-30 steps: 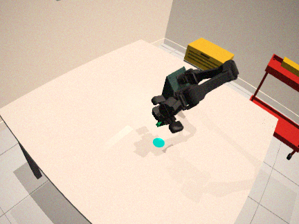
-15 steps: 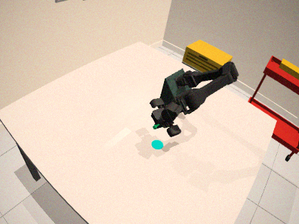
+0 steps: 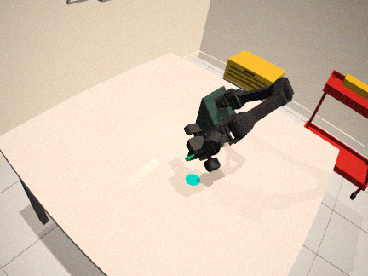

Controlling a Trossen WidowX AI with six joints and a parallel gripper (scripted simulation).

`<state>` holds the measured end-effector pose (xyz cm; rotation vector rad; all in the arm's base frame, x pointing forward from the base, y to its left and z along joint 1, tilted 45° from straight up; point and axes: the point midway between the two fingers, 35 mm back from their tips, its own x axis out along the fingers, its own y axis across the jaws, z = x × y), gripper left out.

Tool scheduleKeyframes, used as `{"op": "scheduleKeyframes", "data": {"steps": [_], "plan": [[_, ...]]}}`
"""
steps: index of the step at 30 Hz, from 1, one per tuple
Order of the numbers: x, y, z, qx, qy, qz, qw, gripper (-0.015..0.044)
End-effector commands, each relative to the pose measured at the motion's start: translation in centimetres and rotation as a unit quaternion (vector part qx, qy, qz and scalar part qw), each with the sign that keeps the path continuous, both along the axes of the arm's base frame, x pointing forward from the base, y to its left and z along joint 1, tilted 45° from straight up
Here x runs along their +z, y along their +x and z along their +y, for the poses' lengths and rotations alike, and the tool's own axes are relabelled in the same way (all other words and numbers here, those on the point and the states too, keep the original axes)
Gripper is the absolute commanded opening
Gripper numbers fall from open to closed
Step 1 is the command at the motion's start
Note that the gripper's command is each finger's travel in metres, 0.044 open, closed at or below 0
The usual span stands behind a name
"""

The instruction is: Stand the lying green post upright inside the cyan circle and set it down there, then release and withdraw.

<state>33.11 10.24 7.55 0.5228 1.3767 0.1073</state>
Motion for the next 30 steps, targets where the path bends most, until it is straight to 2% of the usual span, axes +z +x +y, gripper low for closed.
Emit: {"op": "scheduleKeyframes", "data": {"steps": [1,30], "plan": [[-0.29,-0.1,0.05,-0.005,-0.011,-0.008,1.0,0.0023],[-0.92,0.32,0.46,-0.041,-0.067,-0.08,0.994,0.0023]]}}
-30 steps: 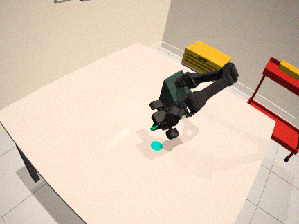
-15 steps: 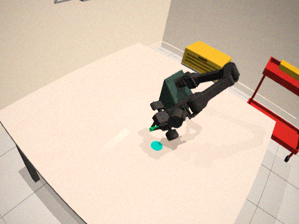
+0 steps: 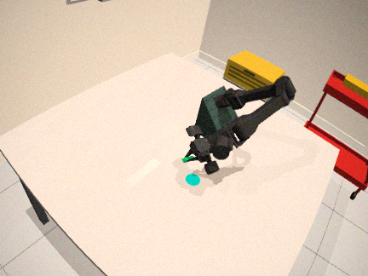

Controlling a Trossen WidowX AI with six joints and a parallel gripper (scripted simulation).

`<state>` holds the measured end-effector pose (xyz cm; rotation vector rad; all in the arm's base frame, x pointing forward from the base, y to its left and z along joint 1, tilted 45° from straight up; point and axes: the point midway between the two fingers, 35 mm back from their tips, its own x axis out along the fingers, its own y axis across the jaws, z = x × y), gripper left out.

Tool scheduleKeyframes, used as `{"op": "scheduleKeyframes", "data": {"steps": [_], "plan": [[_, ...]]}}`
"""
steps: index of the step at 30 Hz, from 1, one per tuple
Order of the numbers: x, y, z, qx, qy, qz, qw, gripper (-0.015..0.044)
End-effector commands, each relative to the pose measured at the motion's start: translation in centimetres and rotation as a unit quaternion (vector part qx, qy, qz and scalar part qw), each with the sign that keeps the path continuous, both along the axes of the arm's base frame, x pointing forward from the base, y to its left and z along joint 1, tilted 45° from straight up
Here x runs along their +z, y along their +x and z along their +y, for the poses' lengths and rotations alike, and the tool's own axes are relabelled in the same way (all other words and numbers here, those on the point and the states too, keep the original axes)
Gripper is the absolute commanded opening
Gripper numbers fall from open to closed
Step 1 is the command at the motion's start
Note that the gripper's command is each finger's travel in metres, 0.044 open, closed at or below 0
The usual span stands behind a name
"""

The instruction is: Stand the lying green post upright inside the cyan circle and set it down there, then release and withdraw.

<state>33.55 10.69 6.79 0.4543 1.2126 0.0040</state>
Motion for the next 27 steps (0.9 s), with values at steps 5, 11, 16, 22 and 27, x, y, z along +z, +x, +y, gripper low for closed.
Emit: {"op": "scheduleKeyframes", "data": {"steps": [5,11,16,22,27], "plan": [[-0.18,-0.05,0.08,-0.013,-0.014,-0.021,1.0,0.0023],[-0.18,0.02,0.17,-0.022,-0.022,-0.037,0.999,0.0023],[-0.15,0.06,0.24,-0.03,-0.028,-0.051,0.998,0.0023],[-0.09,0.11,0.32,-0.04,-0.035,-0.069,0.996,0.0023],[-0.01,0.13,0.39,-0.048,-0.039,-0.083,0.995,0.0023]]}}
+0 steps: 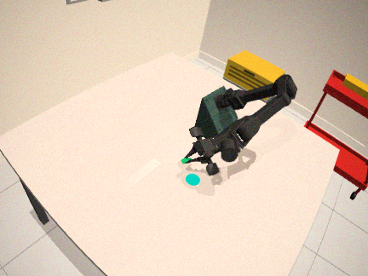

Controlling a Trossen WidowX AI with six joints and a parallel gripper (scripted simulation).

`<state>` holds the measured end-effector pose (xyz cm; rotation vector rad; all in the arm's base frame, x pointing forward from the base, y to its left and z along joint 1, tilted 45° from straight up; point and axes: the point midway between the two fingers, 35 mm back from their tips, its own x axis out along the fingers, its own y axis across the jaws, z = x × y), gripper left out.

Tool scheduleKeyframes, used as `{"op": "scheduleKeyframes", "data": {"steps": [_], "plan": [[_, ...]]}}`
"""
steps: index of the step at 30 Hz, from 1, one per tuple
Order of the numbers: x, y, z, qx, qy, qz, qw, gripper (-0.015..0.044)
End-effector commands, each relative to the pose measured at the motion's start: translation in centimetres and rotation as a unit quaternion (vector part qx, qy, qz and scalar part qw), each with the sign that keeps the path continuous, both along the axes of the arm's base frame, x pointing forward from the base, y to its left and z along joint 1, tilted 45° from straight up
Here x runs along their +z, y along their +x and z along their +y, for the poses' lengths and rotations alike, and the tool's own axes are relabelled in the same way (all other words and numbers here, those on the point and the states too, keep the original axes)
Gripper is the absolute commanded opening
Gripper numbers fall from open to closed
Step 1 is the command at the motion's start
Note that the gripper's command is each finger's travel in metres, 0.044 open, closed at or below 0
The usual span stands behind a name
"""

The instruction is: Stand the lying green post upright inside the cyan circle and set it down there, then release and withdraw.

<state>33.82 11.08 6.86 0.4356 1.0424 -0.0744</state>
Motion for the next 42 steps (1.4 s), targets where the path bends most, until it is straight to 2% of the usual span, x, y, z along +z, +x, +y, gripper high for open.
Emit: {"op": "scheduleKeyframes", "data": {"steps": [1,42], "plan": [[-0.1,-0.1,0.0,-0.008,-0.005,-0.011,1.0,0.0023],[1.3,-0.5,0.4,-0.084,-0.016,-0.136,0.987,0.0023]]}}
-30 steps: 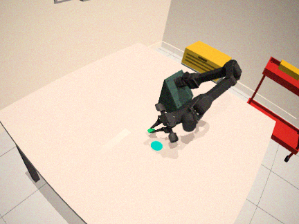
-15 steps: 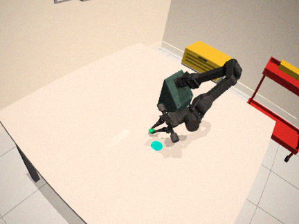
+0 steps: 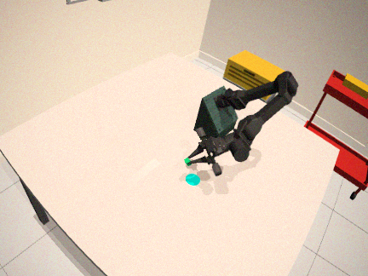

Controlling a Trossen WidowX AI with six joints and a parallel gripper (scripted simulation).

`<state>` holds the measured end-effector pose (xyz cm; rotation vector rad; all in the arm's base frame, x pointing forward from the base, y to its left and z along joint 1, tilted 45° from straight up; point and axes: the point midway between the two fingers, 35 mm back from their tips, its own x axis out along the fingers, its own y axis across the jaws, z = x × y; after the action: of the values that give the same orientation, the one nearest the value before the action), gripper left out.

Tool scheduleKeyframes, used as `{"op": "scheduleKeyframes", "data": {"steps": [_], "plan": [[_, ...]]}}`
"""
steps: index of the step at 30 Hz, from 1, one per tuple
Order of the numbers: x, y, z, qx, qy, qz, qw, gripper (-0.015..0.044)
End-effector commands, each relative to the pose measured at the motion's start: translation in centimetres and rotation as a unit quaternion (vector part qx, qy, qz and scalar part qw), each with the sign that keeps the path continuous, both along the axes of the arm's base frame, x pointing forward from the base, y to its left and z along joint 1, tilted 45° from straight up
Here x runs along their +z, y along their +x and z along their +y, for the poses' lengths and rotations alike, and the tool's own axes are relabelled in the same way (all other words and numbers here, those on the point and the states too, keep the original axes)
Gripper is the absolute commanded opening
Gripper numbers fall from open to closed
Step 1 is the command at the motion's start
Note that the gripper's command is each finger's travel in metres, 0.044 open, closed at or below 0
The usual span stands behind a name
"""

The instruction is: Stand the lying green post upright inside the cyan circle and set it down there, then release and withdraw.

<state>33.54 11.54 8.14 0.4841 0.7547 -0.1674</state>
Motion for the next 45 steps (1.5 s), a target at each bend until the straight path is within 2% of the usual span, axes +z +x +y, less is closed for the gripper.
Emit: {"op": "scheduleKeyframes", "data": {"steps": [1,45], "plan": [[0.1,-0.2,0.0,-0.009,0.0,-0.012,1.0,0.0023],[2.4,-2.0,-0.2,-0.097,0.04,-0.15,0.983,0.0023]]}}
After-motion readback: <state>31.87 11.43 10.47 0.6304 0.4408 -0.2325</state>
